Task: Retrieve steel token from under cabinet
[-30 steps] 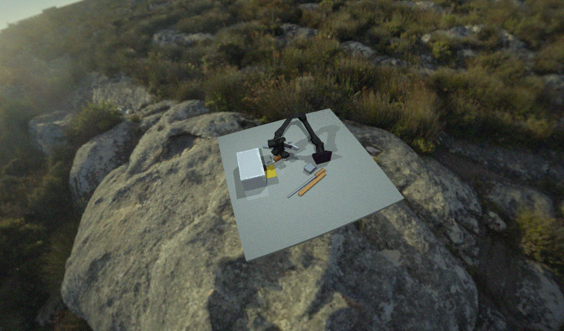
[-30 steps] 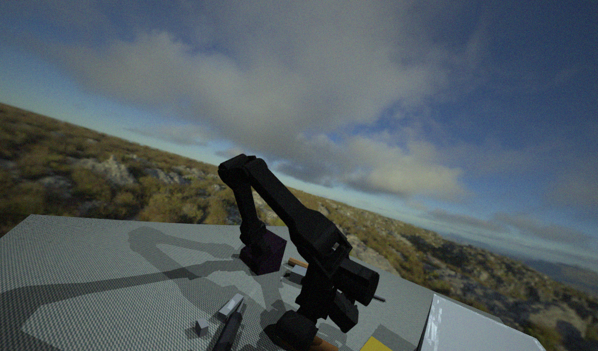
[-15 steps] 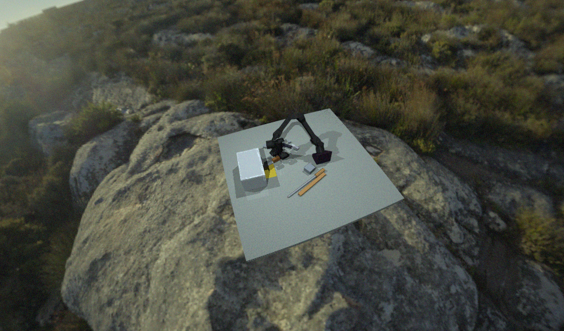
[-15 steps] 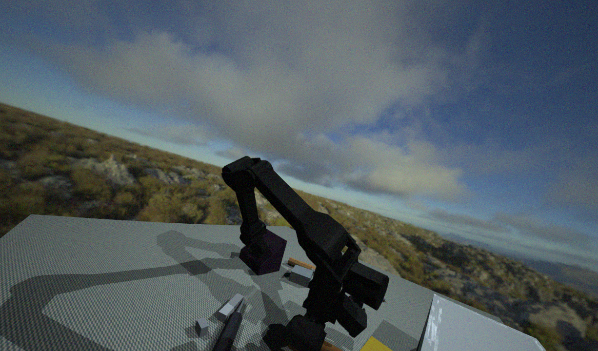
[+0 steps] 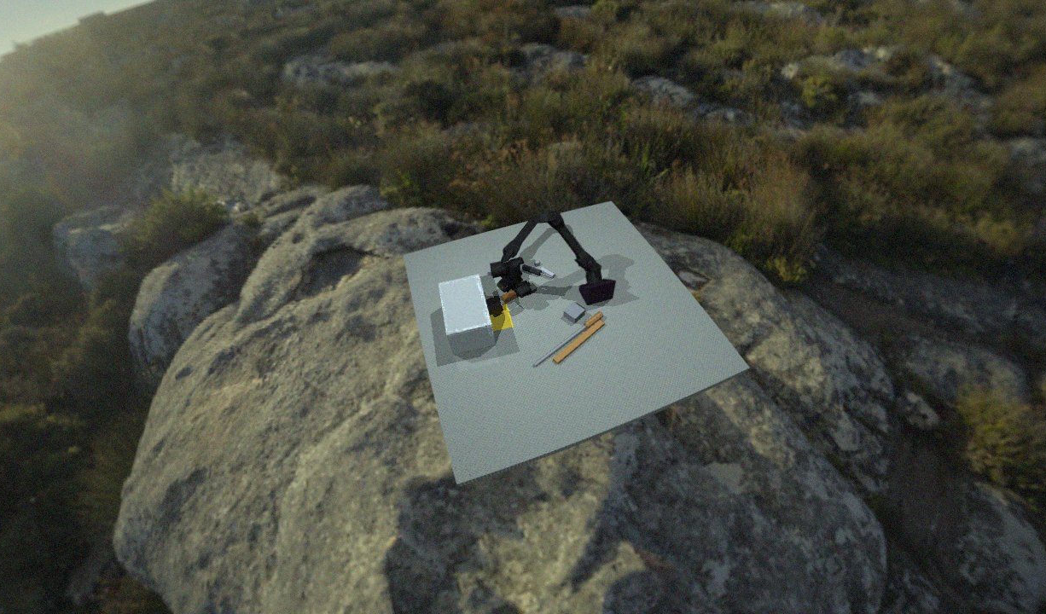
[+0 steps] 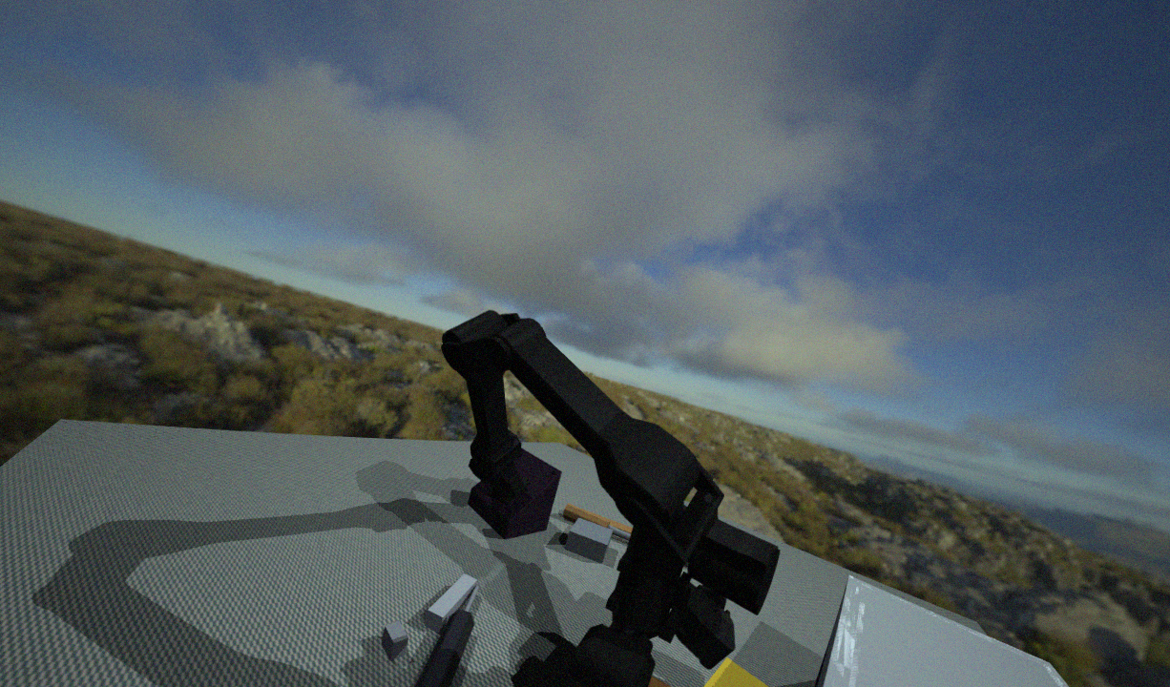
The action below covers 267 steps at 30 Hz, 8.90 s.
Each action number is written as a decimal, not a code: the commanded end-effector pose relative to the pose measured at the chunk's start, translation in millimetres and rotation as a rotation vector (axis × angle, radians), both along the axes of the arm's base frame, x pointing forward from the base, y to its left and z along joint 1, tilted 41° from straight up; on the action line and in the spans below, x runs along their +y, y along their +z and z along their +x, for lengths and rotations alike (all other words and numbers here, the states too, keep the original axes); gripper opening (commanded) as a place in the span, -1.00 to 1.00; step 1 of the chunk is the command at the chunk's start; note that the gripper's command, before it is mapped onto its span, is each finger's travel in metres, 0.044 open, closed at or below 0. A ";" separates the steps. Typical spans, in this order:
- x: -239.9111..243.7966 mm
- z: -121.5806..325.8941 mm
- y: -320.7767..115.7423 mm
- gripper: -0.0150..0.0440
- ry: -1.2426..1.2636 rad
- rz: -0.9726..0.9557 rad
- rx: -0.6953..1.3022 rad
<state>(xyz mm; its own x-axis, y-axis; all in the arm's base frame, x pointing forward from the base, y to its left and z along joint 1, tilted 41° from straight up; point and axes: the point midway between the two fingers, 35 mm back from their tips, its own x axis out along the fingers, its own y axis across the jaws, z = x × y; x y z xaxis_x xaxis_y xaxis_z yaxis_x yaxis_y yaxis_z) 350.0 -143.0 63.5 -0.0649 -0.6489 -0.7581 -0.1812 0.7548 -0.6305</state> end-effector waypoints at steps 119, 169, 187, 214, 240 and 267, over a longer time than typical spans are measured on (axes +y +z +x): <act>7.1 -48.9 -5.4 -0.49 -0.003 -0.002 -0.001; -1.2 -108.2 6.5 -0.49 -0.003 -0.003 0.003; -4.1 -125.4 10.4 -0.49 -0.004 -0.003 0.002; -15.4 -129.5 24.2 -0.22 0.006 0.001 0.015; -17.0 -130.1 22.6 0.42 0.007 -0.004 0.013; -17.3 -128.6 22.9 -0.49 0.008 -0.003 0.005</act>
<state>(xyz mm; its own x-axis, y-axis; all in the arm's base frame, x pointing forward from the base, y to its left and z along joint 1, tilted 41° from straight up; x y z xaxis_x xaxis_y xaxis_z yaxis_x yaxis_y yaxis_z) 220.1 -160.2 86.2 -0.0639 -0.6507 -0.7566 -0.1935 0.7519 -0.6303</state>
